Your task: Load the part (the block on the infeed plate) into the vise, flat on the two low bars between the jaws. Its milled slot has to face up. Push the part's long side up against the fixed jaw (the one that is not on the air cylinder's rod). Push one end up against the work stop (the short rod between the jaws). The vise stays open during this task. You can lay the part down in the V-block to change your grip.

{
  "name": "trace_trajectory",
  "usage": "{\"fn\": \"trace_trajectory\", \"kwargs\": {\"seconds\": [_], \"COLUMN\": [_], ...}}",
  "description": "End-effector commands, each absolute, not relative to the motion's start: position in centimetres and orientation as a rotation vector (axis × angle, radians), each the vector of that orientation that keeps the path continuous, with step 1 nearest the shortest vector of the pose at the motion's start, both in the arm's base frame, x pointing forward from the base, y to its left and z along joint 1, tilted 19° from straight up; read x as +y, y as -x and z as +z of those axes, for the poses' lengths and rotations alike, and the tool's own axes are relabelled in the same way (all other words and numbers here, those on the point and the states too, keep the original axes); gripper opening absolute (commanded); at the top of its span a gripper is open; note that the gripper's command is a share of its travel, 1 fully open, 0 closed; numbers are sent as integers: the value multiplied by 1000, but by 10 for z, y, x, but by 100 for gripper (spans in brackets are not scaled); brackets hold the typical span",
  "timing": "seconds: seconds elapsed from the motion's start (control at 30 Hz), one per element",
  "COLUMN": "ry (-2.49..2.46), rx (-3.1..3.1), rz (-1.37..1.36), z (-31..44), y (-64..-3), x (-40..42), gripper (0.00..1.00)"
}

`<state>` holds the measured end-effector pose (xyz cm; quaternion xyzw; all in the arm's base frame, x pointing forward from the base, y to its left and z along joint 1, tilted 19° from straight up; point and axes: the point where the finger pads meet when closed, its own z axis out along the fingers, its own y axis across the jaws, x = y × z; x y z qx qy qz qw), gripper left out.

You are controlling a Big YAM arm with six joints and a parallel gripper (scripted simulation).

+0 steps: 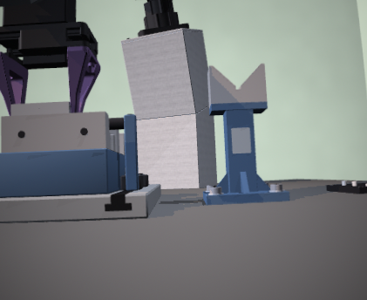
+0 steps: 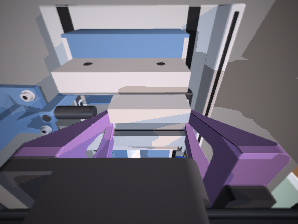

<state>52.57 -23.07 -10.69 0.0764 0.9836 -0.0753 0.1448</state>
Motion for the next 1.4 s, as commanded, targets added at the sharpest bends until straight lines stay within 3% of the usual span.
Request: {"fn": "trace_trajectory", "kwargs": {"seconds": [0.0,1.37], "ry": [-211,-212], "rx": [2797,2804], "rz": [-226,-223], "z": [-88,-97], "y": [-541,-542], "x": [-230,-229], "gripper": [0,0]}}
